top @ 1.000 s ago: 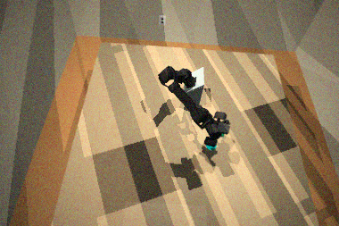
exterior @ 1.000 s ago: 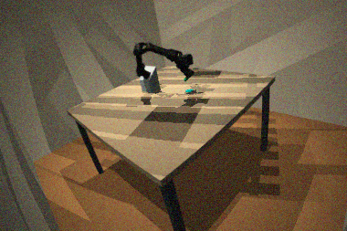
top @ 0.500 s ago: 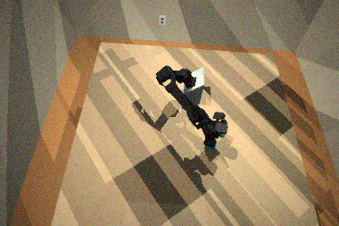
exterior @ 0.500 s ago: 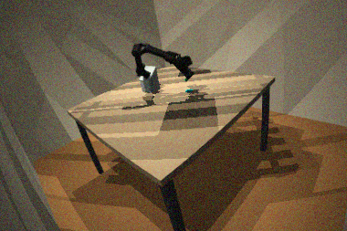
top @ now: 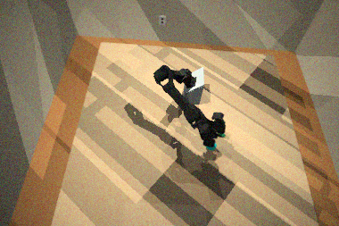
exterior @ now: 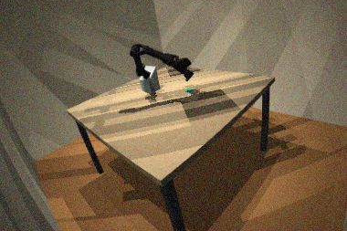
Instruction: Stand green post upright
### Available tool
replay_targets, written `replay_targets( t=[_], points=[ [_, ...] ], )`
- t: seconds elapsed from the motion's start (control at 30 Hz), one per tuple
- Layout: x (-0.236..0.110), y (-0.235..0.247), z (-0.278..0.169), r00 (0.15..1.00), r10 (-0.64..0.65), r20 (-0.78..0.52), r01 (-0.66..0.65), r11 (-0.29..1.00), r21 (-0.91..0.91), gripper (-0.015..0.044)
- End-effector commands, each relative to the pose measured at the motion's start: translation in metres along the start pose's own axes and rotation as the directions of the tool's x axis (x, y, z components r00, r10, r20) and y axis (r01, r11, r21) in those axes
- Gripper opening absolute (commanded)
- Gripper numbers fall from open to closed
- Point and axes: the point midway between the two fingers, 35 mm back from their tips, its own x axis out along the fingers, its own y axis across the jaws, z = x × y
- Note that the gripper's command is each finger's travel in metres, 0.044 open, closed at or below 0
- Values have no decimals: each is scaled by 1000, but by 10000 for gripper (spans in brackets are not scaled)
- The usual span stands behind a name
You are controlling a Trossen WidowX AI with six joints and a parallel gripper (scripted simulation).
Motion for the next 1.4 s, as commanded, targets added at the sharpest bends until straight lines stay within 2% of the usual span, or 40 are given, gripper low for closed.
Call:
replay_targets(
  t=[0.0,1.37],
  points=[
    [0,0,-2,999,5,33,-5,1000,-8,23],
    [-14,-2,-4,943,-14,333,41,996,-75,23]
  ],
)
